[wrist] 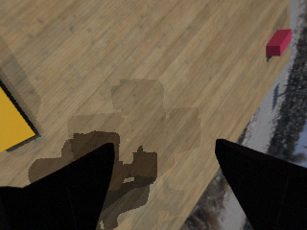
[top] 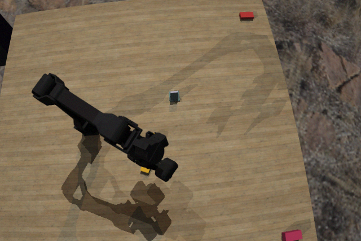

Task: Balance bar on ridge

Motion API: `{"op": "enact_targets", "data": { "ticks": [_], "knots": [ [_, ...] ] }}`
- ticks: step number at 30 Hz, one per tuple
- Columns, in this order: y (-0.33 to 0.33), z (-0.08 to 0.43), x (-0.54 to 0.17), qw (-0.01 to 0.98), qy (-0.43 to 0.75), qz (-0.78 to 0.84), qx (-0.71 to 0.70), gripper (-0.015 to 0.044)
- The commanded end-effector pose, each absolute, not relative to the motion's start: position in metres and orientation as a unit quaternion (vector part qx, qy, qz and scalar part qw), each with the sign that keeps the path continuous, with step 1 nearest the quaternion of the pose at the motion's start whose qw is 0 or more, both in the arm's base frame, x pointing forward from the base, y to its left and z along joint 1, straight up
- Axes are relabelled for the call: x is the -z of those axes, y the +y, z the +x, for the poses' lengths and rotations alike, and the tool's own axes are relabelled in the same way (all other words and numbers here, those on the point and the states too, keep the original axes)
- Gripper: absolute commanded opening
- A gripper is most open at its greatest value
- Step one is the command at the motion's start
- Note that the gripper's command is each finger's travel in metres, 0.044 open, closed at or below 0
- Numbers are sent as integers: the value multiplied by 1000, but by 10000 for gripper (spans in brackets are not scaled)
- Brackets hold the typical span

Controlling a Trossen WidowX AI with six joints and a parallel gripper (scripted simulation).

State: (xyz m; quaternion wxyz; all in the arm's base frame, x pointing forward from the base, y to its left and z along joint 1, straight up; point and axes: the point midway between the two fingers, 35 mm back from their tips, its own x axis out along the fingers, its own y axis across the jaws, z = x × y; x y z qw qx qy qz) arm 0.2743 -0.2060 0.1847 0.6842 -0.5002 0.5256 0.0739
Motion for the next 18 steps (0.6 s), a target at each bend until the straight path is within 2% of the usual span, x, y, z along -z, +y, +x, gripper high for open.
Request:
{"op": "enact_targets", "data": {
  "ticks": [1, 13, 18],
  "knots": [
    [-178, 275, -161, 671, 542, -479, -161, 315],
    [-102, 254, -119, 599, 581, -405, -374, 315],
    [-98, 252, -118, 594, 583, -400, -385, 315]
  ]
}}
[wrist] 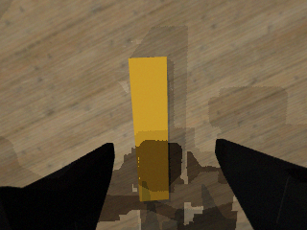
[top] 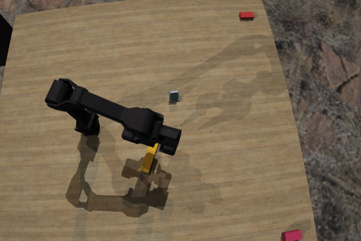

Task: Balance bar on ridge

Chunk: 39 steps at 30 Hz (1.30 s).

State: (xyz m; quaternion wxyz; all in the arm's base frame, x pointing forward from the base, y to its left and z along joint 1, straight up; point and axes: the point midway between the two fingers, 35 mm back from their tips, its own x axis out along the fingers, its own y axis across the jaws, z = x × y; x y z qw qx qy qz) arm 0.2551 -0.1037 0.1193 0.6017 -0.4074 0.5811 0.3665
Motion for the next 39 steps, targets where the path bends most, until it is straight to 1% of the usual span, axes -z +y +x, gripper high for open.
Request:
{"op": "enact_targets", "data": {
  "ticks": [1, 6, 13, 39],
  "knots": [
    [-98, 252, -118, 594, 583, -400, -385, 315],
    [-98, 253, -111, 594, 583, -400, -385, 315],
    [-98, 253, -74, 594, 583, -400, -385, 315],
    [-98, 254, -47, 594, 583, -400, -385, 315]
  ]
}}
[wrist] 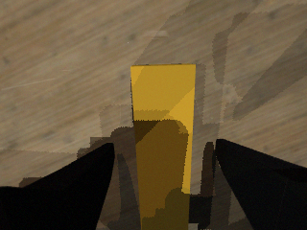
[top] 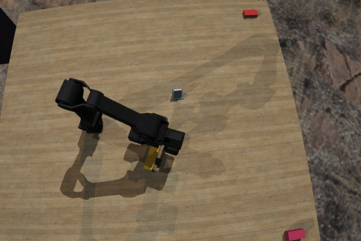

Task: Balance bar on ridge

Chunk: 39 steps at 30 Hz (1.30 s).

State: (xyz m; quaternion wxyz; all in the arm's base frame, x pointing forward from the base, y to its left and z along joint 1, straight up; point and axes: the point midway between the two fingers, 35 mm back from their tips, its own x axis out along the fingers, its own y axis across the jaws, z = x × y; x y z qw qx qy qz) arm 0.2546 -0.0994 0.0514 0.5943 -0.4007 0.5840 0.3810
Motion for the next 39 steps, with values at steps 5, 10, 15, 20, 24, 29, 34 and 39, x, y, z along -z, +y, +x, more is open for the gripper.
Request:
{"op": "enact_targets", "data": {
  "ticks": [5, 10, 15, 20, 24, 29, 34, 39],
  "knots": [
    [-98, 254, -47, 594, 583, -400, -385, 315],
    [-98, 254, -47, 594, 583, -400, -385, 315],
    [-99, 254, -47, 593, 585, -399, -383, 289],
    [-99, 254, -47, 593, 585, -399, -383, 157],
    [-99, 254, -47, 593, 585, -399, -383, 111],
    [-99, 254, -48, 593, 585, -399, -383, 58],
    [-100, 255, -59, 593, 585, -399, -383, 0],
    [-100, 256, -71, 593, 584, -399, -383, 0]
  ]
}}
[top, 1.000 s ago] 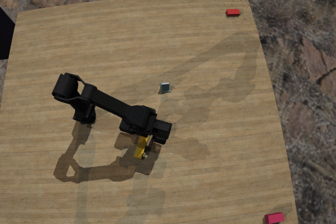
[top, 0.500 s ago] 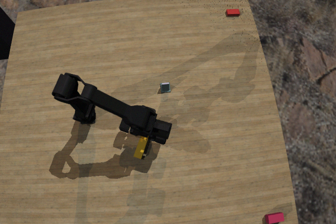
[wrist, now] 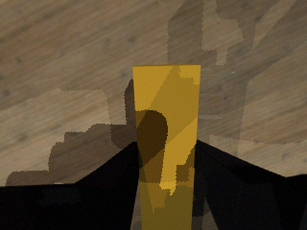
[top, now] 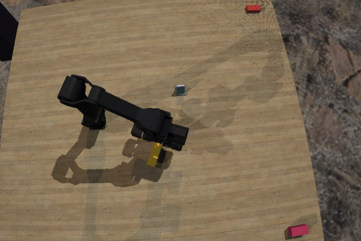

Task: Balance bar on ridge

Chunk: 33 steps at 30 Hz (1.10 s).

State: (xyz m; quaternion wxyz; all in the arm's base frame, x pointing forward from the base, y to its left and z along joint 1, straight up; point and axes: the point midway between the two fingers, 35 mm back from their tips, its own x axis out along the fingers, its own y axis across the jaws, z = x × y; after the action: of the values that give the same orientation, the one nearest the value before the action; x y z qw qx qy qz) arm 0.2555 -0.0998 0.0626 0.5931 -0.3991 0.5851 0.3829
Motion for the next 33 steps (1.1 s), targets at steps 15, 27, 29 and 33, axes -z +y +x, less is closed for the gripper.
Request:
{"op": "enact_targets", "data": {
  "ticks": [15, 27, 29, 33],
  "knots": [
    [-100, 256, -110, 594, 584, -400, -384, 0],
    [-98, 252, -141, 594, 583, -400, -384, 0],
    [-98, 252, -144, 594, 583, -400, -384, 0],
    [-93, 258, -146, 591, 580, -404, -389, 0]
  ]
}}
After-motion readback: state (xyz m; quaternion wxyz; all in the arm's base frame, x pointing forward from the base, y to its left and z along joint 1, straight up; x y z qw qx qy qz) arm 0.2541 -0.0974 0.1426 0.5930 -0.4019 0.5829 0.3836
